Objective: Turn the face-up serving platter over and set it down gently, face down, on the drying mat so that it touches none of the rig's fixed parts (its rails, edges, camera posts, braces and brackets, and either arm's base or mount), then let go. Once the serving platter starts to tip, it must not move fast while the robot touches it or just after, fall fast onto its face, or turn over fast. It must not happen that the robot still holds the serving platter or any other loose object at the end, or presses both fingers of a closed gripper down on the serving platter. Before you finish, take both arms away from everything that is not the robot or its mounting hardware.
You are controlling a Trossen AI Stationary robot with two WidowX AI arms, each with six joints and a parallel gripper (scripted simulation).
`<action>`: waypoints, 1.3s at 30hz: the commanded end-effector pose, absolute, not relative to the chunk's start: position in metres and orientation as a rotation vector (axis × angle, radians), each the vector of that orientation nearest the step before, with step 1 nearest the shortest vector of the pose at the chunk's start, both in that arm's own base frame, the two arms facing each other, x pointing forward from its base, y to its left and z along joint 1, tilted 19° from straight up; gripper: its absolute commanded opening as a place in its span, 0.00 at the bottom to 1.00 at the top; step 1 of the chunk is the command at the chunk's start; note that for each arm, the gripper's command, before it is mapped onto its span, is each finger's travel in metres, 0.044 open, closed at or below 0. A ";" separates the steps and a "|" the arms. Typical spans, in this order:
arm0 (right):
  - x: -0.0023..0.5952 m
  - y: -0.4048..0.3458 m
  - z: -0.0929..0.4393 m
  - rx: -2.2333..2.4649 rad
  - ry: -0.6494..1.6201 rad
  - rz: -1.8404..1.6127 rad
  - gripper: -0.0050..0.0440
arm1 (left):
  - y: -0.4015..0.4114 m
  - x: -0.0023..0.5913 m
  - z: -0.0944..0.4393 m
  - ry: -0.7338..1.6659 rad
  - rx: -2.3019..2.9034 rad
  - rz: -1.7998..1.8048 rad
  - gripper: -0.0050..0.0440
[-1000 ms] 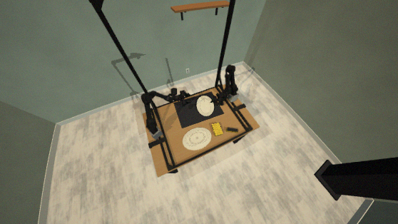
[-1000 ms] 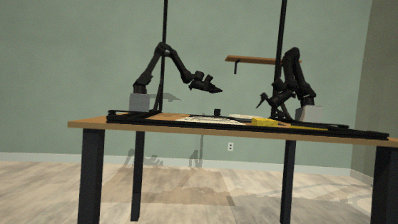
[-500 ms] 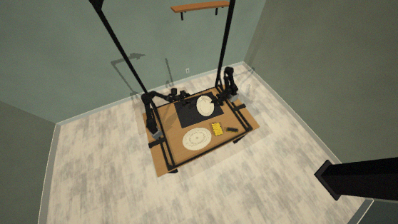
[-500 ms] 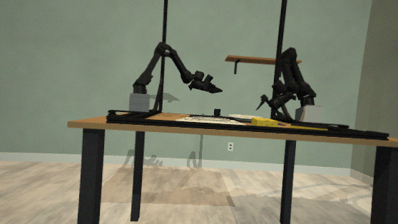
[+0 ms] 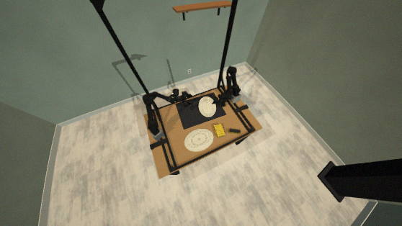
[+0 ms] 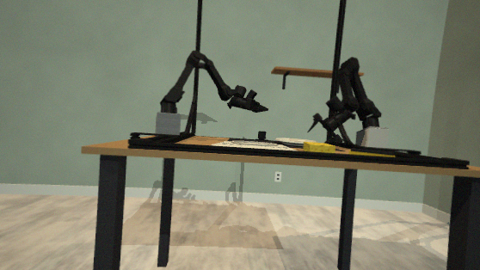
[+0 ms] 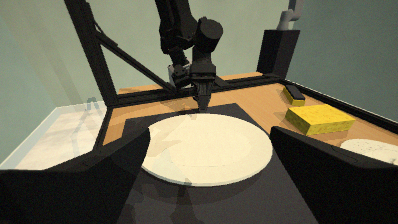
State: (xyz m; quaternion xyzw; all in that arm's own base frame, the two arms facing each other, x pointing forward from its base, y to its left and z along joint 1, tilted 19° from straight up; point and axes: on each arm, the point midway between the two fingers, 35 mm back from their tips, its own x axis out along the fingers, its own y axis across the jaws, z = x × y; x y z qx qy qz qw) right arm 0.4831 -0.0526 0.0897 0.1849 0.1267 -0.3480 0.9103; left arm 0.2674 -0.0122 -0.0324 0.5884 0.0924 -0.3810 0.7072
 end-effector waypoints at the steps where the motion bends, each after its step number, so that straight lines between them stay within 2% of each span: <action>1: 0.483 -0.052 0.090 0.384 0.258 -0.720 1.00 | -0.014 0.271 -0.032 0.208 1.305 -0.849 1.00; 18: 0.483 -0.052 0.090 0.384 0.258 -0.720 1.00 | -0.020 0.293 -0.030 0.208 1.304 -0.849 1.00; 39: 0.483 -0.052 0.090 0.384 0.258 -0.720 1.00 | -0.004 0.302 0.037 0.181 1.304 -0.815 1.00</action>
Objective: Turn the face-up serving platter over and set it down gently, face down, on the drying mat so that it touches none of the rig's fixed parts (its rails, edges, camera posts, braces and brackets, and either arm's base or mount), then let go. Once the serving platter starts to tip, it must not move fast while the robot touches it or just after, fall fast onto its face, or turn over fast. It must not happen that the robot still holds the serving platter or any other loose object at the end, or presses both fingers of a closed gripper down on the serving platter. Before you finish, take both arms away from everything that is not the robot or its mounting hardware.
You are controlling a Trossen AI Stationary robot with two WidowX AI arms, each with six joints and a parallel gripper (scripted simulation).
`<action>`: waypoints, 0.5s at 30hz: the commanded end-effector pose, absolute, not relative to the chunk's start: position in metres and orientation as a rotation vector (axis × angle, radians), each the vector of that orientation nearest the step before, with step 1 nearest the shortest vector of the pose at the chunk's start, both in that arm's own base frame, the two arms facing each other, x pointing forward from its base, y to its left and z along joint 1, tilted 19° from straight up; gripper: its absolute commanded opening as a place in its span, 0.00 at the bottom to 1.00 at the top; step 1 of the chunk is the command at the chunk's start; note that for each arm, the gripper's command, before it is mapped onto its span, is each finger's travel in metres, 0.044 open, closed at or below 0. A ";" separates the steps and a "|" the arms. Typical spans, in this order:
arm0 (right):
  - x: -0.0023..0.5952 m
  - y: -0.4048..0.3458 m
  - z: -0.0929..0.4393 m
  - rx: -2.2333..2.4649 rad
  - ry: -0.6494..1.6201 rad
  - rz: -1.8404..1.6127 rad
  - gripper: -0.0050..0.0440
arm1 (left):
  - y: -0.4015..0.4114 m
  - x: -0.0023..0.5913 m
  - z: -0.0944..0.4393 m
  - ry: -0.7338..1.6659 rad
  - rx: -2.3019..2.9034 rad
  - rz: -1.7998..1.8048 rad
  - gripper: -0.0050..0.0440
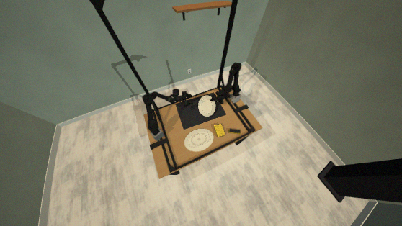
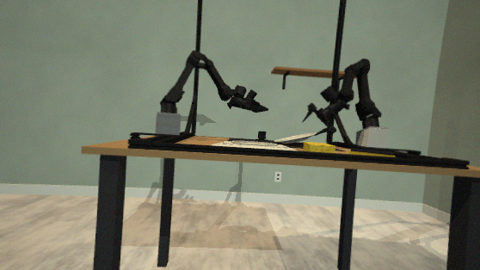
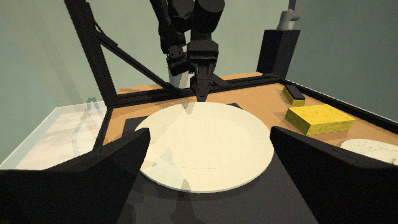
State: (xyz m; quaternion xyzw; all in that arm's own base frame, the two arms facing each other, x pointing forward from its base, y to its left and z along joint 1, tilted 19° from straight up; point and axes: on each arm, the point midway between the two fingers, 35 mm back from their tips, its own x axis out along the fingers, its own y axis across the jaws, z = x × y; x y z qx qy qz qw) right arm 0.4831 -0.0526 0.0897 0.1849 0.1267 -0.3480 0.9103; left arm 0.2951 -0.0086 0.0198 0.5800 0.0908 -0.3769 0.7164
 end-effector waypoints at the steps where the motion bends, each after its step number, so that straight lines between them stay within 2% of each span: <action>1: 0.483 -0.052 0.090 0.384 0.258 -0.720 1.00 | -0.003 0.303 0.040 0.181 1.304 -0.815 1.00; 15: 0.483 -0.052 0.090 0.384 0.258 -0.720 1.00 | 0.004 0.320 0.079 0.157 1.304 -0.784 1.00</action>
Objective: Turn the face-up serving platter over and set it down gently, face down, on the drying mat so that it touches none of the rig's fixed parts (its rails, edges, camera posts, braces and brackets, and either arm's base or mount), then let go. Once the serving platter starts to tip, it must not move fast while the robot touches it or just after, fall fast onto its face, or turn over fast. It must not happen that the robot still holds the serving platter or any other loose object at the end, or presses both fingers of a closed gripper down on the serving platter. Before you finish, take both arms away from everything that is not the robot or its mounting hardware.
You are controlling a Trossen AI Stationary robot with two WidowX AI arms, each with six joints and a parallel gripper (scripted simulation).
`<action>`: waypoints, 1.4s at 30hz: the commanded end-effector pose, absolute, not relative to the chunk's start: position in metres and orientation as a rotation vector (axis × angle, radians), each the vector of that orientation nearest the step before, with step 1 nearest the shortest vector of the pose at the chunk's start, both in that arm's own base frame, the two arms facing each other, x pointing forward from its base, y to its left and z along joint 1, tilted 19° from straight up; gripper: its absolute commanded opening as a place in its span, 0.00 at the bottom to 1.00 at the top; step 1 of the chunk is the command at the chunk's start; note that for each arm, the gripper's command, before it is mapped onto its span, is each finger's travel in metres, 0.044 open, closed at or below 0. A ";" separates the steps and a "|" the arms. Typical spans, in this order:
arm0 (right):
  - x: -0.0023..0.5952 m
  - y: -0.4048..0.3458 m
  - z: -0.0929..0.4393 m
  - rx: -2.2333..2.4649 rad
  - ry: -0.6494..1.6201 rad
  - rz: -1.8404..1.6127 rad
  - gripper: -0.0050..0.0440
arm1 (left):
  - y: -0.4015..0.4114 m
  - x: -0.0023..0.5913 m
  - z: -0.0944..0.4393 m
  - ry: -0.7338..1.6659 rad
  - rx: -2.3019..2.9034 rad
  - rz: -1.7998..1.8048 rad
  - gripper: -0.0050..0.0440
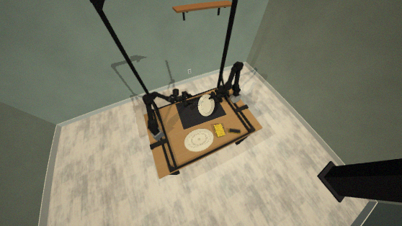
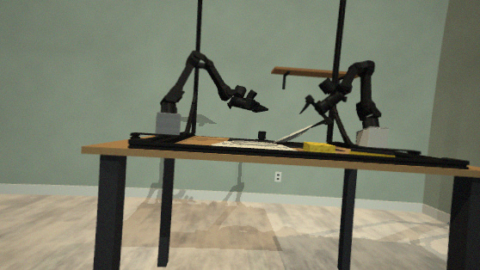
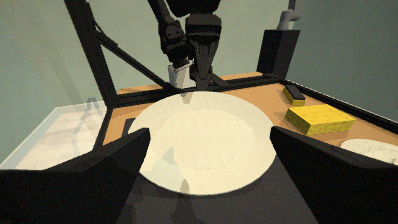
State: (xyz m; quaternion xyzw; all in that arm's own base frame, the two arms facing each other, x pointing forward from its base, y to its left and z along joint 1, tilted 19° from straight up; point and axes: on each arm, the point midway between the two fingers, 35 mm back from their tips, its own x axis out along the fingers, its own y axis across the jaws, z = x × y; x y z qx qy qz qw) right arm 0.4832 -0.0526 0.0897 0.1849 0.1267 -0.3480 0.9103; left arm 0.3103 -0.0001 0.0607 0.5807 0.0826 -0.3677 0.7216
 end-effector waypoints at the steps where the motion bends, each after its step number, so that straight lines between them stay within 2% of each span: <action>1: 0.483 -0.052 0.090 0.384 0.258 -0.720 1.00 | 0.004 0.322 0.082 0.157 1.304 -0.784 1.00; 42: 0.483 -0.052 0.090 0.384 0.258 -0.720 1.00 | -0.001 0.416 0.168 0.062 1.300 -0.662 1.00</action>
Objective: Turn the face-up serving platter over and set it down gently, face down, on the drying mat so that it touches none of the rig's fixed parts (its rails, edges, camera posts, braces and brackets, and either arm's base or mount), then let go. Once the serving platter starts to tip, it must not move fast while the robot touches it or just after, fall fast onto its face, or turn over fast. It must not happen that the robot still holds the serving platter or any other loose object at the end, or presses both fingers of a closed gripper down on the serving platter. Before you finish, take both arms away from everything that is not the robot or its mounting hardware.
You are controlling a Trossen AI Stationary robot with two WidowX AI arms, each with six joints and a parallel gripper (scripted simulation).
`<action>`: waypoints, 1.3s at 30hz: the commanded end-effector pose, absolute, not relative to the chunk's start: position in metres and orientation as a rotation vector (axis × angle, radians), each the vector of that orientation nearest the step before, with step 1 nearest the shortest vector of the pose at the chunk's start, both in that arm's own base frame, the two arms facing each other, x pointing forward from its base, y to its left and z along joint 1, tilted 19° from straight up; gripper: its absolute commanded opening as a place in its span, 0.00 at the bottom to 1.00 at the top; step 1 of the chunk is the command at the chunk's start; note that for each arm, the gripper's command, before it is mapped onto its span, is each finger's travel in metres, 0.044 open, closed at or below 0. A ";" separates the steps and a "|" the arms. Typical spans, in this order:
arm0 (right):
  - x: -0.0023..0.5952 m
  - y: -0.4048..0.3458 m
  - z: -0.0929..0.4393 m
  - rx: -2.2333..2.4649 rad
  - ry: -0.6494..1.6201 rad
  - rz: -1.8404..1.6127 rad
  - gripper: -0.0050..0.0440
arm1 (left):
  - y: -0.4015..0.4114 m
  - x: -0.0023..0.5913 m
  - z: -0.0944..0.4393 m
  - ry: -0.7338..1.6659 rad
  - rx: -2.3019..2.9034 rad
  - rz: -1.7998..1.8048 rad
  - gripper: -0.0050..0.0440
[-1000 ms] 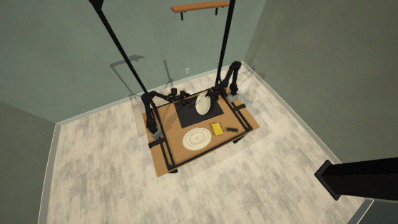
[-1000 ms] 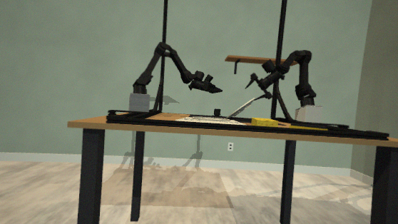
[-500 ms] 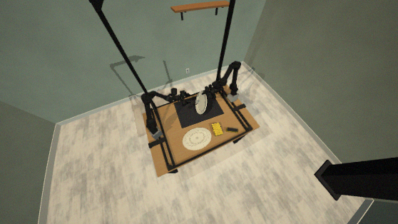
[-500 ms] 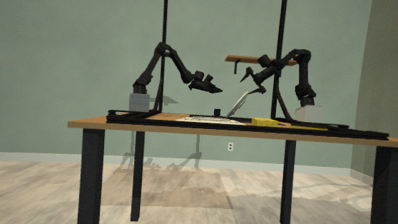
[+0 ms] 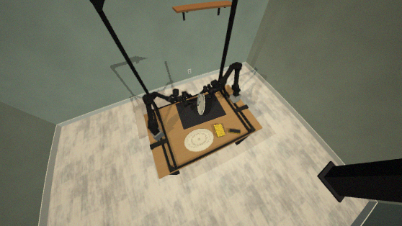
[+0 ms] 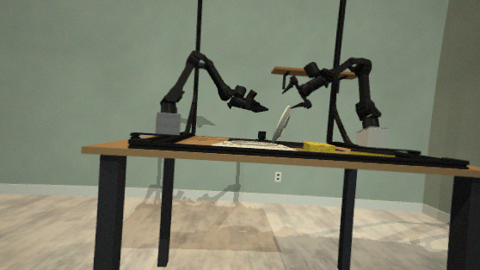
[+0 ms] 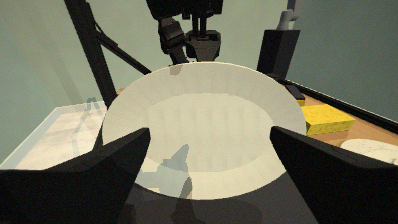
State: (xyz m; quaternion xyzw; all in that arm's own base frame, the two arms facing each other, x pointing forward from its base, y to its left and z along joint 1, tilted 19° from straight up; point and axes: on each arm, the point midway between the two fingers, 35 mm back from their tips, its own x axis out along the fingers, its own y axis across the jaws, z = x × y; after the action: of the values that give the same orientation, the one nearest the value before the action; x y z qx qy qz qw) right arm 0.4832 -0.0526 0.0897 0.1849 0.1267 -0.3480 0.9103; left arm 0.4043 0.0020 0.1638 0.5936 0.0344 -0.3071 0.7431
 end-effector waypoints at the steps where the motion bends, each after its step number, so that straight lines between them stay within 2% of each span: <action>1: 0.483 -0.052 0.090 0.384 0.258 -0.720 1.00 | -0.002 0.419 0.169 0.062 1.300 -0.662 1.00; 39: 0.483 -0.052 0.090 0.384 0.258 -0.720 1.00 | -0.022 0.491 0.185 0.039 1.298 -0.631 1.00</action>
State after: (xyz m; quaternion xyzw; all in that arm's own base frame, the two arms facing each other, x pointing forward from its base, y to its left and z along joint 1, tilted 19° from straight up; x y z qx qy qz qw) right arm 0.4832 -0.0526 0.0897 0.1850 0.1266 -0.3480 0.9103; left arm 0.4855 -0.0185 0.1928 0.5990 0.0112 -0.2819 0.7494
